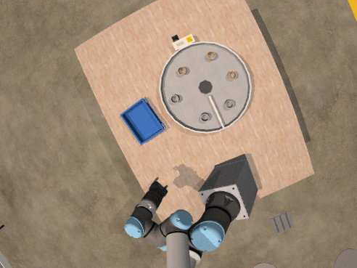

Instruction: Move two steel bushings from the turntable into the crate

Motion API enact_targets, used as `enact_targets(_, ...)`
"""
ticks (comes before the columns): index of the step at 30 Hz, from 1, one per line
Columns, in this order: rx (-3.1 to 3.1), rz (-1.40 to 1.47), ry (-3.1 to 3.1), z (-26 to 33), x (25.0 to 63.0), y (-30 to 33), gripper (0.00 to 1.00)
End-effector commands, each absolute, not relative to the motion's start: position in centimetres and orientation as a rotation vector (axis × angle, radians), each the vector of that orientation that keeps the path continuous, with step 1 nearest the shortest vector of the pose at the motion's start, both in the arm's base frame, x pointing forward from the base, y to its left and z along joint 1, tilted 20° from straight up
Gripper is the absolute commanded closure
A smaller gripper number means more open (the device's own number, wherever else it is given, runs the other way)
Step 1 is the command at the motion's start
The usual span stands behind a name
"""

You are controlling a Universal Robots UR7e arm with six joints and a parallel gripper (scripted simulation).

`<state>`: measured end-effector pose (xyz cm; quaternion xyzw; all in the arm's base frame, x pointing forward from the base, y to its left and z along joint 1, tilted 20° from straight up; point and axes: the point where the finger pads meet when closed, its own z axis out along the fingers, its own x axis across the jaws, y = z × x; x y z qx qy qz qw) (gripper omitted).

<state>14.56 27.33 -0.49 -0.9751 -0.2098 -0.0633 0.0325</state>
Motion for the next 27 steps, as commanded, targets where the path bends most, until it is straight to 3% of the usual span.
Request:
enact_targets(1, -3.001, -0.196, -0.646, -0.5, 14.6, 27.3, 0.0)
enact_targets(17, -3.001, -0.196, -0.646, -0.5, 14.6, 27.3, 0.0)
enact_targets(22, -3.001, -0.196, -0.646, 1.4, 18.5, 24.4, 0.0)
enact_targets(27, -3.001, -0.196, -0.646, 1.4, 18.5, 24.4, 0.0)
